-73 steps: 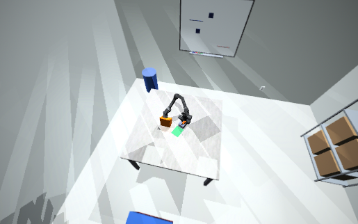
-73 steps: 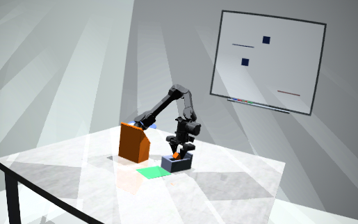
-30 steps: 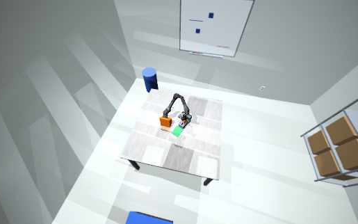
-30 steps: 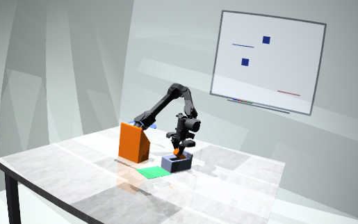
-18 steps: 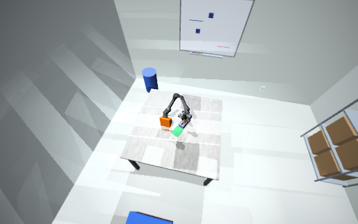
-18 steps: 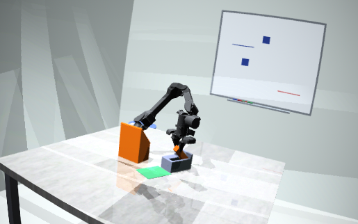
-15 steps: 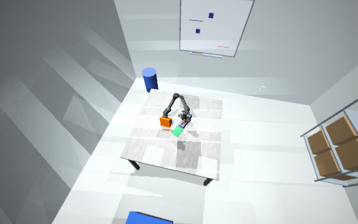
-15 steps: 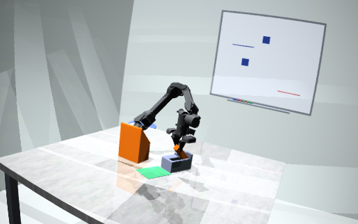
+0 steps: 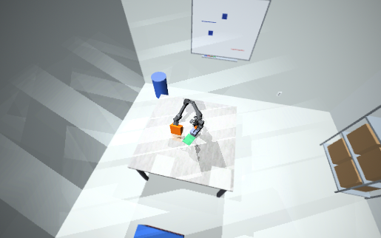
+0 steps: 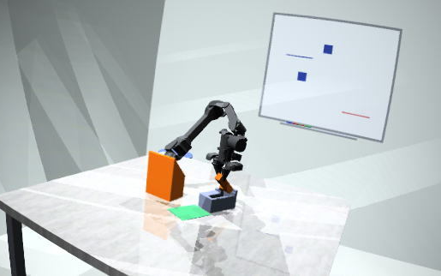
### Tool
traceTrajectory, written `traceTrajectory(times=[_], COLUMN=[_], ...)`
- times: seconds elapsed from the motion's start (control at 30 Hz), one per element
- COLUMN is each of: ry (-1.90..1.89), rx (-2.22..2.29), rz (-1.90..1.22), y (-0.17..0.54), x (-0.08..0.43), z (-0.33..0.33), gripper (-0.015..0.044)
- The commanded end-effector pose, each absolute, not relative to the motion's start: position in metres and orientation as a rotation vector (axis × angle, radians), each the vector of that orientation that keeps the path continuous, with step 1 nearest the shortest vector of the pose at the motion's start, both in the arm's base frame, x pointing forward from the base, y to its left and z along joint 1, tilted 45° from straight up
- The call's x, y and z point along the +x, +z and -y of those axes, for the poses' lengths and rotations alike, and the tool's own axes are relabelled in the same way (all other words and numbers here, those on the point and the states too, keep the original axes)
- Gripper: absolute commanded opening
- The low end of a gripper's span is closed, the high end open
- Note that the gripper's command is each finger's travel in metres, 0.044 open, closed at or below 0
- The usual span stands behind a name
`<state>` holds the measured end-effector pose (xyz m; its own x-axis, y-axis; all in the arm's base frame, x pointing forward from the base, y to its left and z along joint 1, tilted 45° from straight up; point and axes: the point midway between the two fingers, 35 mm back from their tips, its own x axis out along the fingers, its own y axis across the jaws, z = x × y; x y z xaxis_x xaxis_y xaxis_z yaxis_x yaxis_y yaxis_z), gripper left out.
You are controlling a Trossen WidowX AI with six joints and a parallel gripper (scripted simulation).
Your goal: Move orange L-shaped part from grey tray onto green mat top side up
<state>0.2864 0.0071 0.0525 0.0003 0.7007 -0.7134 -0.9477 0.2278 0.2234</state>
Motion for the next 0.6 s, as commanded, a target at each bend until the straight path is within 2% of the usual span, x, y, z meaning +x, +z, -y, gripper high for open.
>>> traceTrajectory(times=[0.0, 0.57], ry=[1.338, 1.338], rx=[-0.374, -0.375], rz=[-0.841, -0.841], y=[0.057, 0.061], x=[0.287, 0.284], z=[-0.002, 0.011], gripper=[0.0, 0.0])
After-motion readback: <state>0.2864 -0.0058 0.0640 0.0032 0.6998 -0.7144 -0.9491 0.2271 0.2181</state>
